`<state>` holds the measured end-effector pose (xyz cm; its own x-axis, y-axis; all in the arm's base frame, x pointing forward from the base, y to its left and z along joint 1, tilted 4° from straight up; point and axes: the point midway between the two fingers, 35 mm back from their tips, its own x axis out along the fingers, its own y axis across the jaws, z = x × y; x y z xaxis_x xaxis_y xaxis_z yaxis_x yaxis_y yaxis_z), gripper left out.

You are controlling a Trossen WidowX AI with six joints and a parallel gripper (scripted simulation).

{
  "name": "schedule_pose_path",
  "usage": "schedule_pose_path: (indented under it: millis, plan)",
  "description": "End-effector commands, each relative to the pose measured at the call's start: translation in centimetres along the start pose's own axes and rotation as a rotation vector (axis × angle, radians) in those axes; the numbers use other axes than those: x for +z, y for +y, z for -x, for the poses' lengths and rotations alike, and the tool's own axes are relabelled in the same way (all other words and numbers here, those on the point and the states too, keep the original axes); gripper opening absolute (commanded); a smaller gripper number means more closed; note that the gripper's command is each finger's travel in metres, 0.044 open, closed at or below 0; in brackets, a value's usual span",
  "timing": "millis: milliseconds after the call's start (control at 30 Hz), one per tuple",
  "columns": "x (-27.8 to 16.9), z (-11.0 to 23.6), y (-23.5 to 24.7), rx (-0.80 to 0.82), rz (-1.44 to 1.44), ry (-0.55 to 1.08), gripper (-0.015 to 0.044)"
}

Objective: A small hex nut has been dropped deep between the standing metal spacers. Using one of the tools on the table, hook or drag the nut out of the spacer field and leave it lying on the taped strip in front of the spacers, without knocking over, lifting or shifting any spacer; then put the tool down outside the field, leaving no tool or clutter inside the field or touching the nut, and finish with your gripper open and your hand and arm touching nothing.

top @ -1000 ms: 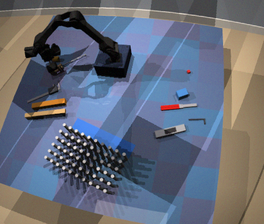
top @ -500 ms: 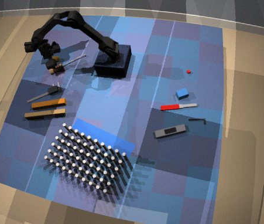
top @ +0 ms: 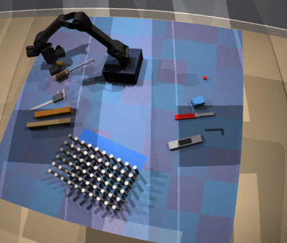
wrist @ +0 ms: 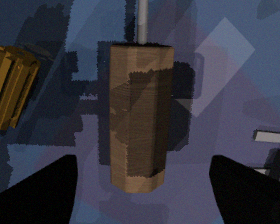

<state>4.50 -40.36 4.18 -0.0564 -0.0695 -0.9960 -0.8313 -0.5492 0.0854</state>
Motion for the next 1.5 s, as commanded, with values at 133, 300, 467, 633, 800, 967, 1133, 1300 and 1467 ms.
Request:
schedule_pose_path:
  millis: [133,300,467,633,800,967,1133,1300,1467]
  plan:
    - [-0.1,-1.0,0.0,-0.003,0.004,0.002,0.028]
    - [-0.2,-1.8,0.0,-0.003,0.004,0.002,0.028]
    - [-0.2,-2.7,0.0,-0.003,0.004,0.002,0.028]
    - [-0.2,-3.5,0.0,-0.003,0.004,0.002,0.028]
    - [-0.1,-4.3,0.0,-0.003,0.004,0.002,0.028]
    - [-0.1,-5.1,0.0,-0.003,0.004,0.002,0.028]
    - [0.0,-5.9,0.0,-0.003,0.004,0.002,0.028]
    - [0.1,-6.7,0.0,-0.003,0.004,0.002,0.028]
    - [0.1,-7.0,0.0,-0.003,0.004,0.002,0.0228]
